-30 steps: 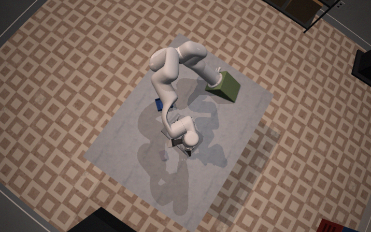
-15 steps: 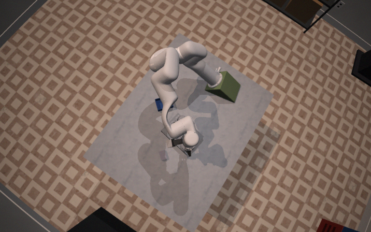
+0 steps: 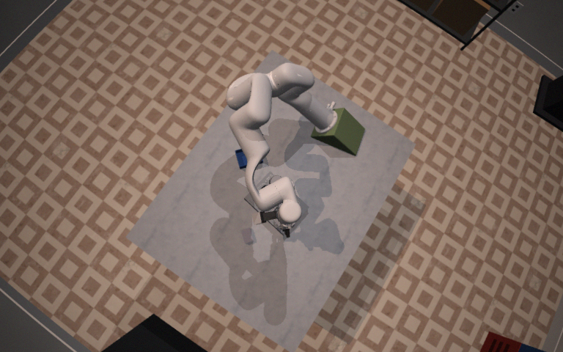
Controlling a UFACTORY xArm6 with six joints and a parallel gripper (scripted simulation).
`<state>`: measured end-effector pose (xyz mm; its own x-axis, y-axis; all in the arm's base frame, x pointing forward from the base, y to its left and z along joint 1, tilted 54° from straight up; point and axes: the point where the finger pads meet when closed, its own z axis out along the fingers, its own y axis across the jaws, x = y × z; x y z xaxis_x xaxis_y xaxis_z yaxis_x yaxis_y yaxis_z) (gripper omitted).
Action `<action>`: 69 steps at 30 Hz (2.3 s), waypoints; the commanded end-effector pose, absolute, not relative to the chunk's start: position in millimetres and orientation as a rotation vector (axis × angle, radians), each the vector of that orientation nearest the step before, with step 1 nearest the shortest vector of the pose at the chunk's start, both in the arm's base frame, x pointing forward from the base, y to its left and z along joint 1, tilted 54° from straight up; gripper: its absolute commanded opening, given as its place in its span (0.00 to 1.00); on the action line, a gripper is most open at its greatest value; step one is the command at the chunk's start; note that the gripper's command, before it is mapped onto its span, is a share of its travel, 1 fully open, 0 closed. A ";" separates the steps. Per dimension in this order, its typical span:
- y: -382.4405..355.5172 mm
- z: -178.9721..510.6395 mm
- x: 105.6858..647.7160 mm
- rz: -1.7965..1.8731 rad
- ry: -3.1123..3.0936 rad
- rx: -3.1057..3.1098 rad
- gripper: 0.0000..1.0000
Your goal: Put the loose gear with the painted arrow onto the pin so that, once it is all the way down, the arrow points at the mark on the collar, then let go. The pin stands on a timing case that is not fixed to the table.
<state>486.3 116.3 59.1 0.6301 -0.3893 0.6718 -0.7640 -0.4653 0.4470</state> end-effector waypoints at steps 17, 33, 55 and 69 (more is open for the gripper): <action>100.3 46.7 490.1 0.635 -0.899 2.096 0.93; 92.1 40.5 491.5 0.635 -0.899 2.096 0.93; 91.5 40.0 491.7 0.635 -0.899 2.096 0.93; 91.7 39.9 492.6 0.635 -0.899 2.096 0.93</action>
<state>491.7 90.2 39.0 0.6302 -0.3894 0.6717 -0.7640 -0.4653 0.4470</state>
